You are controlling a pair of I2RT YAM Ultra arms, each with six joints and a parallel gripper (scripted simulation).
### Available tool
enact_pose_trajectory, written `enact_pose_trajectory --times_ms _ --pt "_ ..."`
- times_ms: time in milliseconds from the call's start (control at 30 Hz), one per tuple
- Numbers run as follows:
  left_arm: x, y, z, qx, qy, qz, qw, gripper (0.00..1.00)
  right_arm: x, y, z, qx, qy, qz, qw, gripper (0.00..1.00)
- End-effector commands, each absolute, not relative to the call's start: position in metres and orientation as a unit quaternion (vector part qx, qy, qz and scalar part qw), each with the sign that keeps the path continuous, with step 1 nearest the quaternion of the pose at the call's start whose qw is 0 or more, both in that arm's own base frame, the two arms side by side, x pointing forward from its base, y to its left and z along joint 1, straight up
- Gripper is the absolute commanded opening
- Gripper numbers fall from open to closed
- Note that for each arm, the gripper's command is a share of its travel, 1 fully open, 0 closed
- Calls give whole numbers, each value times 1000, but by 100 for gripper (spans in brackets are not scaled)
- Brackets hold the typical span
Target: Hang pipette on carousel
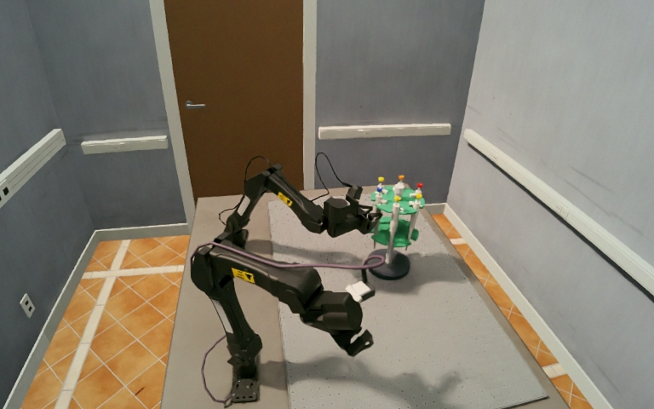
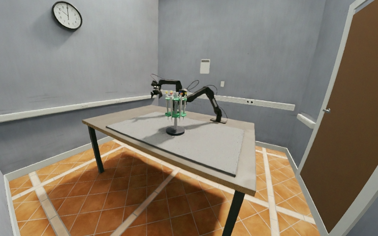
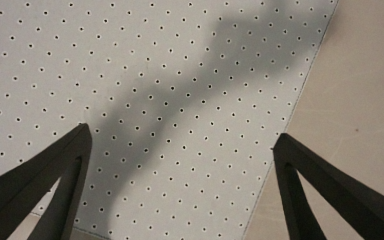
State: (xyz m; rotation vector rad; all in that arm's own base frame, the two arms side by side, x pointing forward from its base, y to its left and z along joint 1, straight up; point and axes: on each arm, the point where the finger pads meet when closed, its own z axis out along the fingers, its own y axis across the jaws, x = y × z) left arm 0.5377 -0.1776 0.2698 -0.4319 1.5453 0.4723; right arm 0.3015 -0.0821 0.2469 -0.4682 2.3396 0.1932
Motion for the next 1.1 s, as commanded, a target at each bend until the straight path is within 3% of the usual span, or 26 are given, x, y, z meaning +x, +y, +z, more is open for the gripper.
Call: enact_pose_trajectory --times_ms 0,800,1067 --pt "541 -173 289 -169 682 160 694 50 305 -85 253 -184 904 73 379 100" --pt "544 -180 288 -100 697 95 704 50 305 -85 253 -184 904 73 379 100" --pt "543 -175 305 -44 687 24 725 50 305 -85 253 -184 904 73 379 100"
